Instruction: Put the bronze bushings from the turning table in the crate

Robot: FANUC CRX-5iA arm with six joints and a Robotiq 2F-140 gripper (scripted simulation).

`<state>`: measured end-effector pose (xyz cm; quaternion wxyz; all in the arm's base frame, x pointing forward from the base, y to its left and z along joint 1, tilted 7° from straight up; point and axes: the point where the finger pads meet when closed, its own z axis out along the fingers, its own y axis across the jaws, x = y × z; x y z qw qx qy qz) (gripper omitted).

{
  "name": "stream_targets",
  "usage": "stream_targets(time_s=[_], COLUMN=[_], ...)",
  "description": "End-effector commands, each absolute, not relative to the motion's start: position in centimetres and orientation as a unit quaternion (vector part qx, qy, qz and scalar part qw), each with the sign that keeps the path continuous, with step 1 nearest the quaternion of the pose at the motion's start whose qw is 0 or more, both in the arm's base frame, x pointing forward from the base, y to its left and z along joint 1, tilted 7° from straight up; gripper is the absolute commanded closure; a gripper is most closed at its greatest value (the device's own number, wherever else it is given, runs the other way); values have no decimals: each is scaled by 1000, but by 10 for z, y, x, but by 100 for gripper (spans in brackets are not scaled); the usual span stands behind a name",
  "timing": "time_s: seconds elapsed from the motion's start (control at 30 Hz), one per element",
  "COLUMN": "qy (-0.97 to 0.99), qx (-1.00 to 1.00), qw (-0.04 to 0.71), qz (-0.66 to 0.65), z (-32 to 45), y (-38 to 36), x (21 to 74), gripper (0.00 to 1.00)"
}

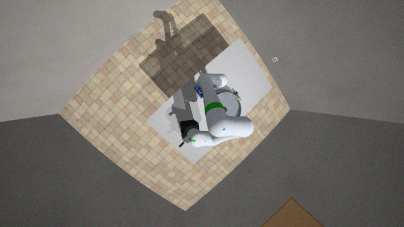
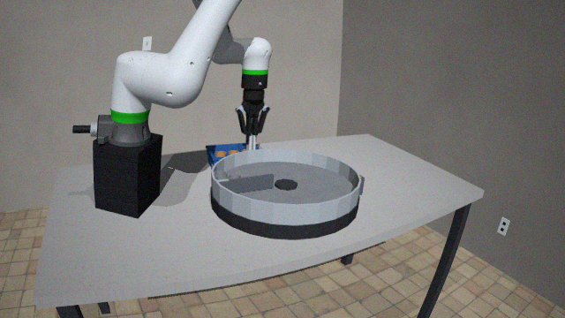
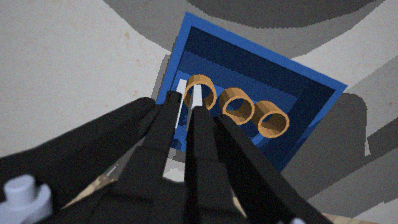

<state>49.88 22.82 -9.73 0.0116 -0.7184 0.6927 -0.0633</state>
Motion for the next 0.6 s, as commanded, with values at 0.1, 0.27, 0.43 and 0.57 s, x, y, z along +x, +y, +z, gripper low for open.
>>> stream_targets(time_s=[0.1,0.27,0.43,0.57], qy=[693,693,693,693], qx=[-718,-718,-718,-718], qw=[12,12,12,12], qz=[-63,-63,-63,-63], z=[-97,-97,-97,-97], y=[228,228,228,228], x=[499,499,499,499], gripper=[100,90,90,90])
